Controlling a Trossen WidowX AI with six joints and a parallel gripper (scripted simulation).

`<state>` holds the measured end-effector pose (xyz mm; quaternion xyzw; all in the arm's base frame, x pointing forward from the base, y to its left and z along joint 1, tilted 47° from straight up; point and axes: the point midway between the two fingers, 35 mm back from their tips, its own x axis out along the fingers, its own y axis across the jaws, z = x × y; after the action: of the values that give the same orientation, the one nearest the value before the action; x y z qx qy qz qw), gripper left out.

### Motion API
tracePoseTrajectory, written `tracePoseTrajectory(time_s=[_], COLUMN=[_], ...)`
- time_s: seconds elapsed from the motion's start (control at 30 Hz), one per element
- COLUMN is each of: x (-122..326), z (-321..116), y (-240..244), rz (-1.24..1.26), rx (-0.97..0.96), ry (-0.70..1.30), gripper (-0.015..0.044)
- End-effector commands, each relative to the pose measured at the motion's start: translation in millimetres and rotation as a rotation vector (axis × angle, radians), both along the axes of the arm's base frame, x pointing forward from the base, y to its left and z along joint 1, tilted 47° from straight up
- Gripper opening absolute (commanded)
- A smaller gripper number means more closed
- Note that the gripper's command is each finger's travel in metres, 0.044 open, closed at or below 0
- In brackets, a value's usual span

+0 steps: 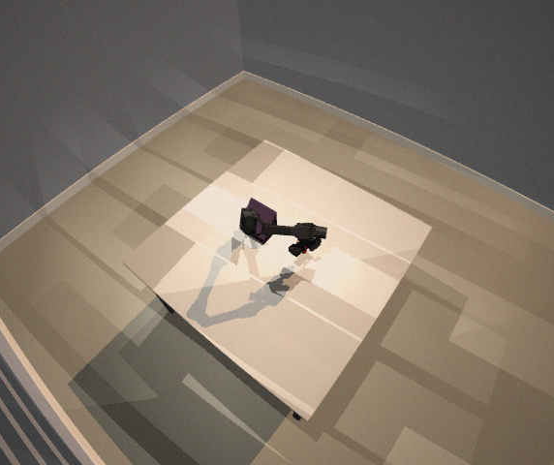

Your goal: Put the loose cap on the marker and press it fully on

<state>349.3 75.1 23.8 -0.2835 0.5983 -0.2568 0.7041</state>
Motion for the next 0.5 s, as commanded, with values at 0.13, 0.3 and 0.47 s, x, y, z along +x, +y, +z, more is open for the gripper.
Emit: tracePoseTrajectory(time_s=[0.13, 0.3, 0.47], x=[-17.2, -29.5, -42.7], z=[-10.8, -17.3, -23.4], y=[29.5, 45.6, 60.6], rz=[-0.002, -0.006, -0.011], rx=[0.01, 0.01, 0.008], ry=[-0.003, -0.006, -0.01], gripper=[0.0, 0.0, 0.0])
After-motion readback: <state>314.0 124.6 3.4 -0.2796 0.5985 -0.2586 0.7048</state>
